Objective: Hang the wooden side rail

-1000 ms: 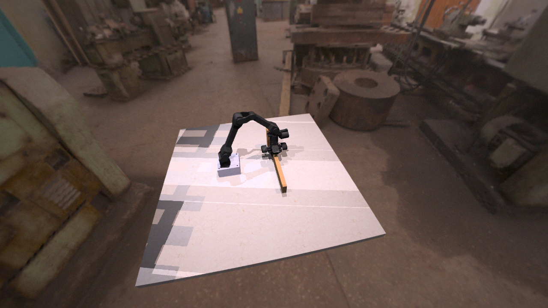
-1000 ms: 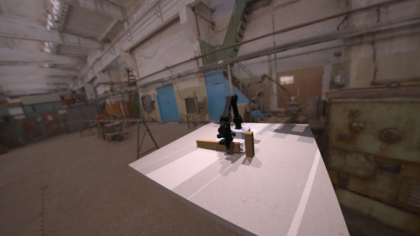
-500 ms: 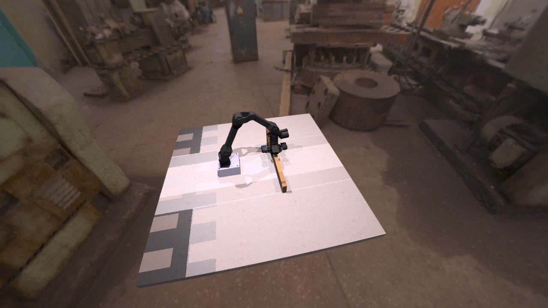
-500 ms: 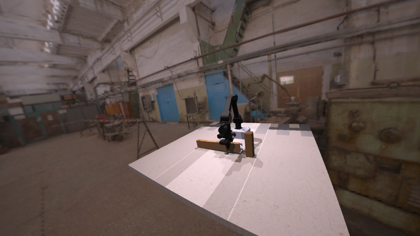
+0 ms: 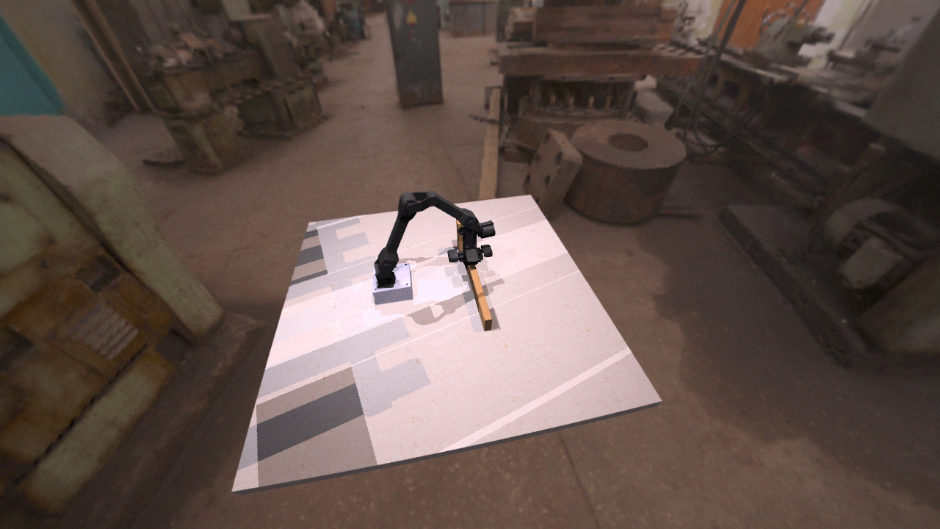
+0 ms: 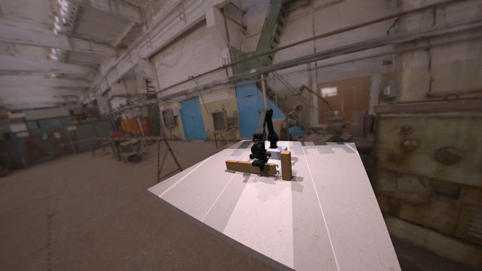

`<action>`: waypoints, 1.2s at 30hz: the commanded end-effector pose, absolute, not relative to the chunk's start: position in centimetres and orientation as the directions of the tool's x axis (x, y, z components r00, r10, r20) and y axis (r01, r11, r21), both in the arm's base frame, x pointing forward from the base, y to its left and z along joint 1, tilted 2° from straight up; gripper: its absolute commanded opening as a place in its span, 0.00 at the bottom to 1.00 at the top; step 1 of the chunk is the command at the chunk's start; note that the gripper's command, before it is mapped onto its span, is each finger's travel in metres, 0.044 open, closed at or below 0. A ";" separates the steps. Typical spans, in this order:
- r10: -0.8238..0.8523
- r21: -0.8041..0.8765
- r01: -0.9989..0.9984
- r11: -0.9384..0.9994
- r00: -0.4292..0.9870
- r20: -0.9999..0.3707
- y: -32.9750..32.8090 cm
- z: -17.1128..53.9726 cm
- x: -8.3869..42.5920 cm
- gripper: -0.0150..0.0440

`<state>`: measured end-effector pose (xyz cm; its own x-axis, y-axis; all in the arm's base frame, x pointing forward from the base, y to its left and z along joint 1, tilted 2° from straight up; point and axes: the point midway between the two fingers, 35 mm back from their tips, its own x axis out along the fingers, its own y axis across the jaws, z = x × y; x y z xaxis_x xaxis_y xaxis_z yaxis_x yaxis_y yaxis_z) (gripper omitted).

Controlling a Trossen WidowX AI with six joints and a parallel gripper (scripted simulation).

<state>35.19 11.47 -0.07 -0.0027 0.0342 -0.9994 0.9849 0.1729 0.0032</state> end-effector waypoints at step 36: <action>0.042 0.010 0.985 0.170 0.003 -0.999 12.1 0.2 35.3 0.25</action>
<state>35.24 11.91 0.09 -0.0028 0.0376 -0.9993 0.9855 0.1695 0.0037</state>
